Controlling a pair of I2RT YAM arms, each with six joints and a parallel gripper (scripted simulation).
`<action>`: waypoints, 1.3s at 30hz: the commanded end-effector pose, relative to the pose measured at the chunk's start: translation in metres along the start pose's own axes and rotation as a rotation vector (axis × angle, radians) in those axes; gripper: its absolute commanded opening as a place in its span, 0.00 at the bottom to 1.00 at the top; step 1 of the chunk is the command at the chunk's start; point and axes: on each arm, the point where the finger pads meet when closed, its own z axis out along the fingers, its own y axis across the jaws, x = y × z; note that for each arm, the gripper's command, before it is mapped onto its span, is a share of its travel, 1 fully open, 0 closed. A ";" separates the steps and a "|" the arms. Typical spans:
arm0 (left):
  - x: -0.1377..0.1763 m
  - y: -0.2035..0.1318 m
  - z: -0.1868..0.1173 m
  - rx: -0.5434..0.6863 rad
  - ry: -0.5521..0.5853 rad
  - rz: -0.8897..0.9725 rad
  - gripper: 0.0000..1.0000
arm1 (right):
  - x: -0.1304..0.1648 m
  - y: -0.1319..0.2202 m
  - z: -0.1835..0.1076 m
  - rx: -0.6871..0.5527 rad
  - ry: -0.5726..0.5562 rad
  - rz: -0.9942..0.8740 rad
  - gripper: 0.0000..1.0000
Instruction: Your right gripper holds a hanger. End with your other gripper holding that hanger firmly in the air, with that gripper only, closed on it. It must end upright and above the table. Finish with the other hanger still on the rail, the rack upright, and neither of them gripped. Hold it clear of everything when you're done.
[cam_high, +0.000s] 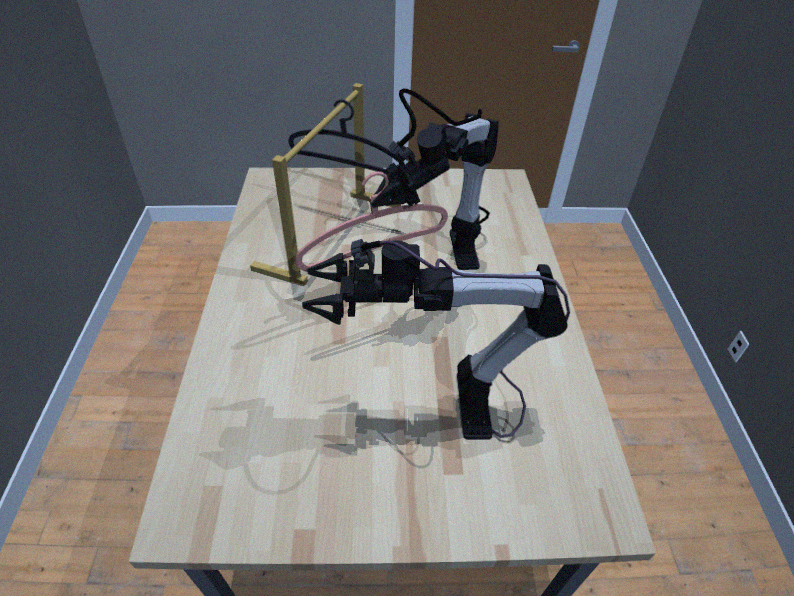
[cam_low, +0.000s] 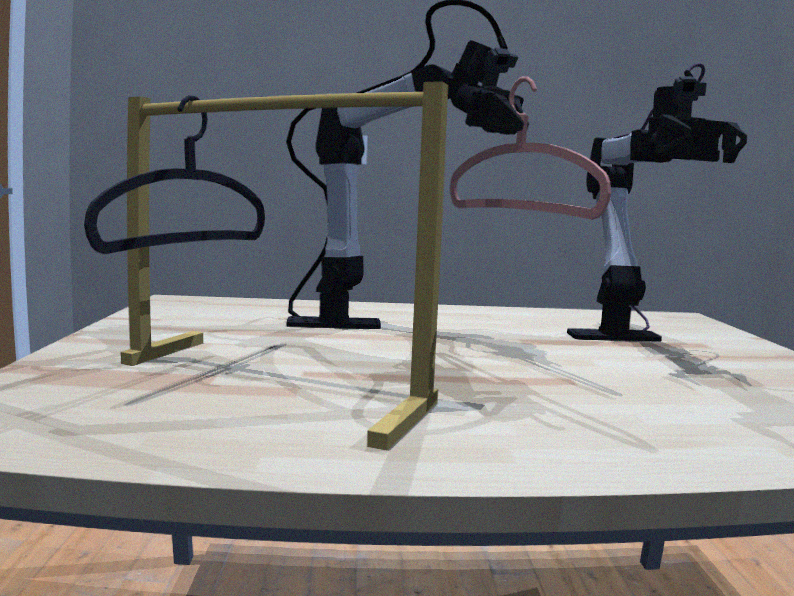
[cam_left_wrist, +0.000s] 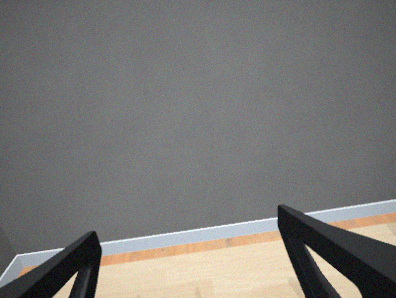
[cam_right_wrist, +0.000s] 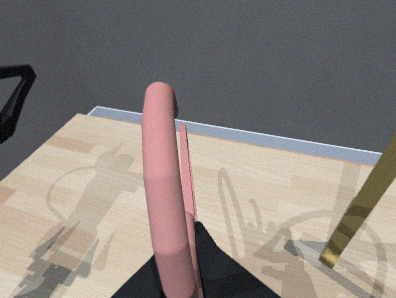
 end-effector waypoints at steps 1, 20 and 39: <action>-0.008 0.000 -0.002 0.002 -0.021 -0.004 1.00 | -0.009 -0.002 -0.006 -0.001 -0.026 0.012 0.00; -0.008 0.000 -0.002 0.002 -0.021 -0.004 1.00 | -0.031 -0.007 -0.021 -0.014 -0.090 0.051 0.00; -0.010 -0.062 -0.050 0.258 -0.289 0.411 0.47 | -0.006 -0.001 -0.031 0.020 -0.059 0.047 0.01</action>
